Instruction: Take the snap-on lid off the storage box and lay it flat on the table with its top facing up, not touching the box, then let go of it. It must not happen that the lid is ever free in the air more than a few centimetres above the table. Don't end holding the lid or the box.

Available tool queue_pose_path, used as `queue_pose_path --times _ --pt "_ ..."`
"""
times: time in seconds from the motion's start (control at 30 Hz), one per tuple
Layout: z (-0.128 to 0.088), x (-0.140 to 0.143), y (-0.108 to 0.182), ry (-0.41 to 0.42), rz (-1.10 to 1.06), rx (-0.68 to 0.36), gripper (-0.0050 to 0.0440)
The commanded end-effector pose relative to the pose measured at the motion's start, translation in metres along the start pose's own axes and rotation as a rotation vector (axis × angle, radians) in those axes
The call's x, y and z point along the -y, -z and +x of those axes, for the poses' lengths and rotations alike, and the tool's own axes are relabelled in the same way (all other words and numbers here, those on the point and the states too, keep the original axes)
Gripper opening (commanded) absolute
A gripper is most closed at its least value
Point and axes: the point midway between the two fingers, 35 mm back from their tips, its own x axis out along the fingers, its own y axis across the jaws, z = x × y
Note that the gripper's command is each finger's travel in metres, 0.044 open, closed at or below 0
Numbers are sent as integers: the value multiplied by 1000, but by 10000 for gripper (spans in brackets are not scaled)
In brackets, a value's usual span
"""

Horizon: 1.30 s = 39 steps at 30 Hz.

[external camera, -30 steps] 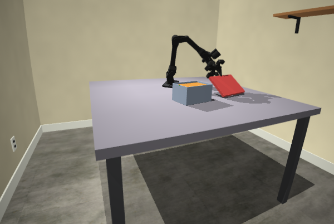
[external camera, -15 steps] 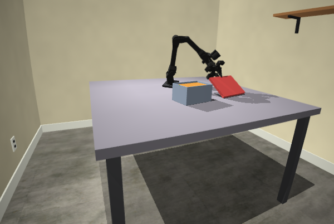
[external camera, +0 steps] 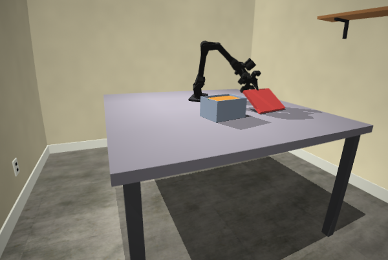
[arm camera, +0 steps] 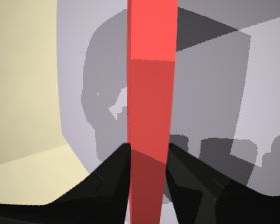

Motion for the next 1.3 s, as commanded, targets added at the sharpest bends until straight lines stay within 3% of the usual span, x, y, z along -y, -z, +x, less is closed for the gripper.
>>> queue_pose_path --times 0.0,1.27 --pt "9 15 -4 31 -20 9 -50" --pt "29 40 -4 31 -20 9 -50"
